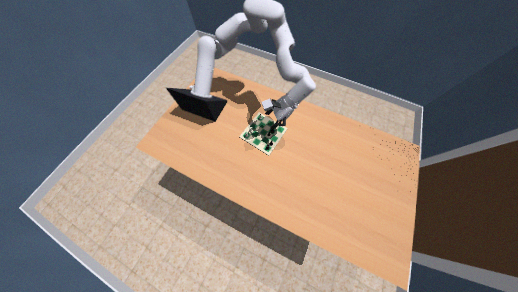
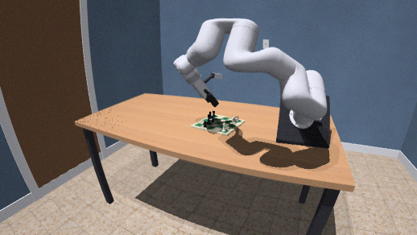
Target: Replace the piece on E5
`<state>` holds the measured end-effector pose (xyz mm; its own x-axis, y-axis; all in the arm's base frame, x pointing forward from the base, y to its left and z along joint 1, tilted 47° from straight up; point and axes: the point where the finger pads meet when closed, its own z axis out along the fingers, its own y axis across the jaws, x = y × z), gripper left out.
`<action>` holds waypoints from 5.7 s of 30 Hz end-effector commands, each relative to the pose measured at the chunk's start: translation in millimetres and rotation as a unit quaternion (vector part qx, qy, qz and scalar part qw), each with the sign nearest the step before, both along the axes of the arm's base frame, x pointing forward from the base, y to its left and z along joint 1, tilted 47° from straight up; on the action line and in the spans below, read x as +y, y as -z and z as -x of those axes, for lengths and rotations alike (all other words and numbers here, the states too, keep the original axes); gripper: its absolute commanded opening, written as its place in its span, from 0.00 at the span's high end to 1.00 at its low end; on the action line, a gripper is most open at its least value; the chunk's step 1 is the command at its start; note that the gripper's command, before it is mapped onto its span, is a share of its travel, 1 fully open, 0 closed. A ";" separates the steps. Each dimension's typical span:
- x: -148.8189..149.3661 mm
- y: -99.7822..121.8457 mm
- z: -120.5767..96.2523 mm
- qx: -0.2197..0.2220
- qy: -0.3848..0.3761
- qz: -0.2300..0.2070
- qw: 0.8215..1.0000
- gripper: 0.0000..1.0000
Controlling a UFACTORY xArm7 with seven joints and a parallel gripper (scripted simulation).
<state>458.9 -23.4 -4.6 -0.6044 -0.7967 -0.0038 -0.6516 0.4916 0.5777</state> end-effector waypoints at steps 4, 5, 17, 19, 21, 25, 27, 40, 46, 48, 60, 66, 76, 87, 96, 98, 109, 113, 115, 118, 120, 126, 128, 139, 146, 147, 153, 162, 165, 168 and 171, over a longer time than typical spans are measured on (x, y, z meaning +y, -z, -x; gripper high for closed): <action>-29.1 21.4 -12.0 -0.022 0.083 -0.064 0.994 0.00; -29.1 21.4 -12.0 -0.022 0.083 -0.064 0.994 0.00; -79.0 48.9 -28.9 -0.075 0.207 -0.139 0.966 0.00; -87.7 52.7 -31.1 -0.084 0.226 -0.148 0.959 0.00; -94.4 55.5 -32.7 -0.091 0.239 -0.155 0.954 0.00; -102.4 58.7 -34.4 -0.100 0.256 -0.162 0.948 0.00; -102.4 58.7 -34.4 -0.100 0.256 -0.162 0.948 0.00; -102.4 58.7 -34.4 -0.100 0.256 -0.162 0.948 0.00; -102.4 58.7 -34.4 -0.100 0.255 -0.162 0.948 0.00; -102.4 58.7 -34.3 -0.101 0.254 -0.162 0.948 0.00; -100.4 63.7 -31.8 -0.157 0.174 -0.189 0.954 0.00; -97.9 69.0 -29.2 -0.222 0.076 -0.219 0.947 0.00; -89.6 81.7 -24.5 -0.332 -0.108 -0.266 0.898 0.00; -80.6 89.3 -25.0 -0.428 -0.290 -0.302 0.801 0.00; -74.8 91.0 -28.7 -0.493 -0.434 -0.319 0.683 0.00; -73.5 91.0 -30.0 -0.503 -0.459 -0.321 0.658 0.00; -69.5 89.7 -35.2 -0.554 -0.606 -0.320 0.473 0.00; -69.3 89.6 -35.5 -0.565 -0.650 -0.315 0.399 0.00; -69.2 89.5 -35.8 -0.569 -0.667 -0.312 0.366 0.00; -69.1 89.5 -35.8 -0.574 -0.694 -0.306 0.310 0.00; -69.1 89.5 -35.8 -0.577 -0.710 -0.300 0.270 0.63; -69.1 89.5 -35.8 -0.582 -0.751 -0.276 0.148 0.63; -69.1 89.5 -35.8 -0.582 -0.756 -0.271 0.128 0.63; -69.1 89.5 -35.8 -0.583 -0.762 -0.263 0.099 0.63; -69.1 89.5 -35.8 -0.583 -0.762 -0.263 0.099 0.63; -69.1 89.5 -35.8 -0.583 -0.762 -0.263 0.099 0.63; -69.1 89.5 -35.8 -0.583 -0.762 -0.263 0.099 0.63; -68.4 90.2 -35.8 -0.583 -0.762 -0.263 0.099 0.63; -67.8 90.7 -35.8 -0.583 -0.762 -0.263 0.099 0.63; -66.5 92.0 -35.7 -0.583 -0.762 -0.263 0.099 0.63; -64.6 93.8 -35.7 -0.583 -0.762 -0.263 0.099 0.63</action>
